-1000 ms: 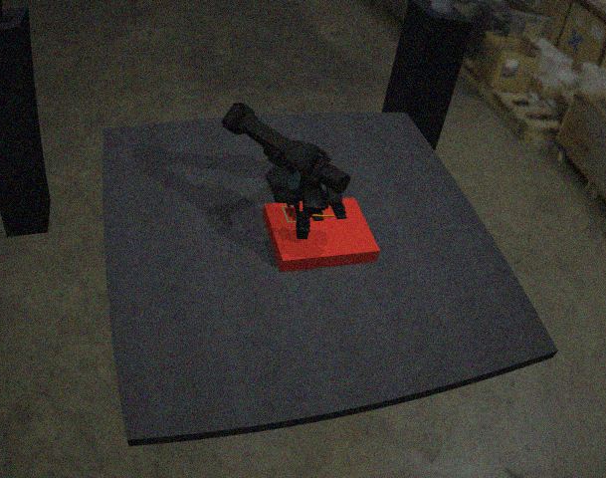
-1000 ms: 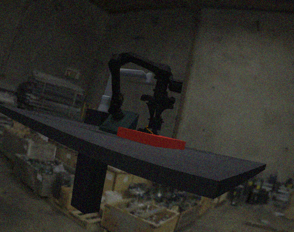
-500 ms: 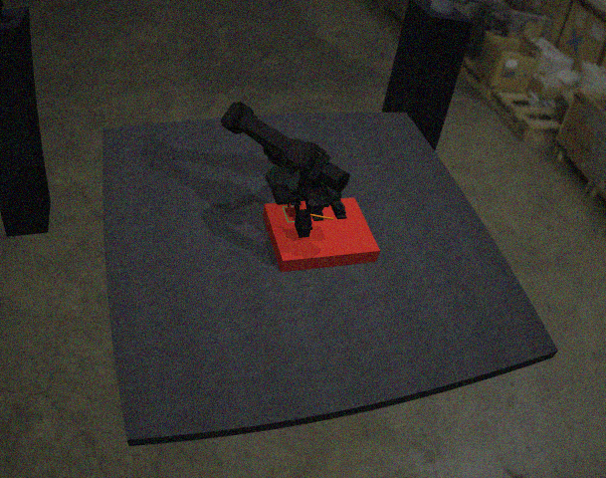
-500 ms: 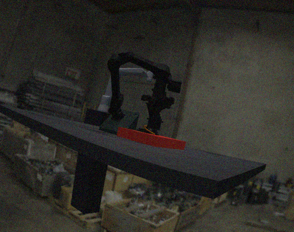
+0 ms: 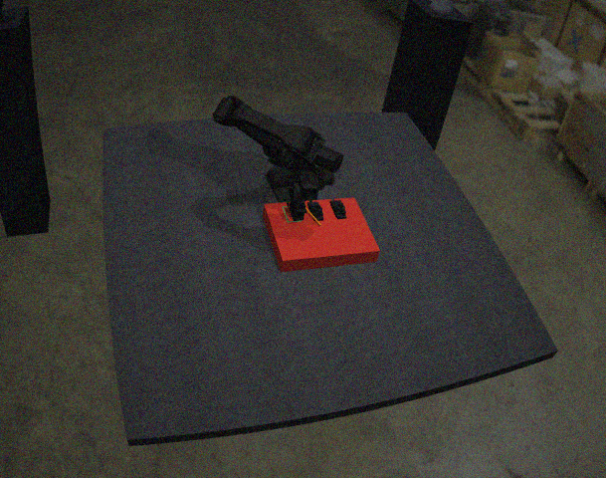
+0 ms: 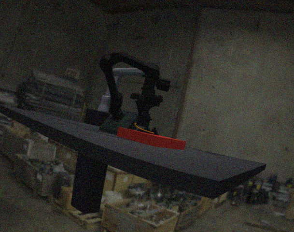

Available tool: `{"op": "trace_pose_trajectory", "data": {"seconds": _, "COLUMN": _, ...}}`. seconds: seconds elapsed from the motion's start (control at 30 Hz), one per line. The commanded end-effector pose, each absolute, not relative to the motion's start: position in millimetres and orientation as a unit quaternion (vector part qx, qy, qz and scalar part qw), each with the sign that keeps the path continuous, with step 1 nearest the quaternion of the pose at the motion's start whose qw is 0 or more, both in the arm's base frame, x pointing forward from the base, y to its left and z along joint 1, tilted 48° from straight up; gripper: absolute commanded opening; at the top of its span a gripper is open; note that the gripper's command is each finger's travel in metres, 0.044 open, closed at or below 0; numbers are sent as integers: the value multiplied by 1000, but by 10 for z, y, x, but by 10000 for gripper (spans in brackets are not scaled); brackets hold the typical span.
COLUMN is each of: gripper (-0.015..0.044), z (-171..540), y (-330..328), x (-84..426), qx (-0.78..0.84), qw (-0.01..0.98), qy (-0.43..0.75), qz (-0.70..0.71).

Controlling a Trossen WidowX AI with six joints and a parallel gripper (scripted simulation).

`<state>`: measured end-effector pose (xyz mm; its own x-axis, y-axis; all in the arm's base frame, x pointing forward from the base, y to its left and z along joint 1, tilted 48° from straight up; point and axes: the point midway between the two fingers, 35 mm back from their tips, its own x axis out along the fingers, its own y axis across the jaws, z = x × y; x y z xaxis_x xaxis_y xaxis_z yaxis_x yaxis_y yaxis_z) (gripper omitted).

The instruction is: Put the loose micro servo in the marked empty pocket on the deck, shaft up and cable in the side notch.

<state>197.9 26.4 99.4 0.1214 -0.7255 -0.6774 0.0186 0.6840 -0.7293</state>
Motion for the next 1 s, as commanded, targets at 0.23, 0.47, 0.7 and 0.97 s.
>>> {"op": "trace_pose_trajectory", "data": {"seconds": 0.23, "gripper": 0, "z": 951, "y": 231, "x": 1643, "qx": -293, "qw": 688, "qy": 607, "qz": -269}}
{"op": "trace_pose_trajectory", "data": {"seconds": 0.47, "gripper": 0, "z": 889, "y": 166, "x": 1657, "qx": -293, "qw": 688, "qy": 607, "qz": -269}}
{"op": "trace_pose_trajectory", "data": {"seconds": 0.7, "gripper": 0, "z": 823, "y": 93, "x": 1668, "qx": -294, "qw": 688, "qy": 606, "qz": -269}}
{"op": "trace_pose_trajectory", "data": {"seconds": 0.97, "gripper": 0, "z": 822, "y": 91, "x": 1668, "qx": -294, "qw": 688, "qy": 606, "qz": -269}}
